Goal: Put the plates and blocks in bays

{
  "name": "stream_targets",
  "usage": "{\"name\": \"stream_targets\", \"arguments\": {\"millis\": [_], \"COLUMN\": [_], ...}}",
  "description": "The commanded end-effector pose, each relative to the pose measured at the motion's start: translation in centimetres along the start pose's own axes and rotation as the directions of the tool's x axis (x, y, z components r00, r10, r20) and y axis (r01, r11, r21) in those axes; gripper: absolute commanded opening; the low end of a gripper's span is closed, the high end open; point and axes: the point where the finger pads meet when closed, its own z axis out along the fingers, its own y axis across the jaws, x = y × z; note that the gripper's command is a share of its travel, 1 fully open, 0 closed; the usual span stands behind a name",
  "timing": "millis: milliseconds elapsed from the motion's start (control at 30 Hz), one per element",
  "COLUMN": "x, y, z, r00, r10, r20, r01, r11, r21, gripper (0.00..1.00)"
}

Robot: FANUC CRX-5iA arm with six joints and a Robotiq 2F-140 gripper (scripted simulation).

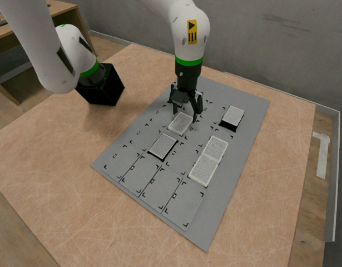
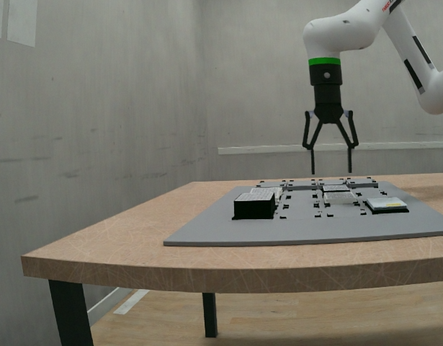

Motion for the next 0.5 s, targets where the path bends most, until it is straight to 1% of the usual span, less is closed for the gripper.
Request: {"name": "stream_targets", "arguments": {"millis": [0, 367, 467], "x": [0.3, 1.4, 1.5], "y": [-1.4, -5.7, -6.1], "z": [-0.1, -0.1, -0.1], "r00": [1.000, 1.000, 1.000], "r10": [0.000, 0.000, 0.000], "r20": [0.001, 0.001, 0.001], "r01": [0.000, 0.000, 0.000], "r11": [1.000, 1.000, 1.000], "r21": [0.001, 0.001, 0.001], "gripper": [0.70, 0.70, 0.70]}}
